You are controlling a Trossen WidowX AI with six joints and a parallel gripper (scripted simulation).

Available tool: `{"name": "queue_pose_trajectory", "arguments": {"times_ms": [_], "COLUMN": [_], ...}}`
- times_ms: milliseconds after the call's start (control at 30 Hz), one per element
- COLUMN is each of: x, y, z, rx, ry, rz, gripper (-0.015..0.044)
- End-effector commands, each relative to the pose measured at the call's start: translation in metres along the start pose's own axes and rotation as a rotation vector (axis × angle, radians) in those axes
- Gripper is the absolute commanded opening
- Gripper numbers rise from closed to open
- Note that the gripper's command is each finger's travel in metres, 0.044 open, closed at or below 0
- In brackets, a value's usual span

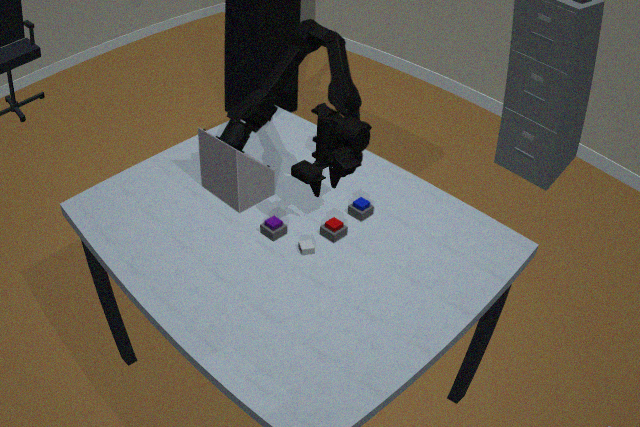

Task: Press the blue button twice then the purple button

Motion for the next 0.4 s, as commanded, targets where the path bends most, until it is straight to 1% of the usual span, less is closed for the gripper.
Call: {"name": "queue_pose_trajectory", "arguments": {"times_ms": [0,33,100,367], "x": [0.008,0.012,0.019,0.02], "y": [0.067,0.08,0.101,0.103], "z": [-0.019,-0.024,-0.031,-0.031], "rx": [-0.022,-0.029,-0.04,-0.041], "ry": [0.006,0.007,0.01,0.01], "rz": [0.008,0.007,0.007,0.007], "gripper": [0.0387,0.04,0.04,0.04]}}
Point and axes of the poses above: the point midway between the two fingers, 35 mm back from their tips, its own z axis out along the fingers, its own y axis across the jaws, x = y × z, the point moved 5 cm from there along -z, back along the fingers, and after that the axes turned 4 degrees about z, right-handed, at the moved point
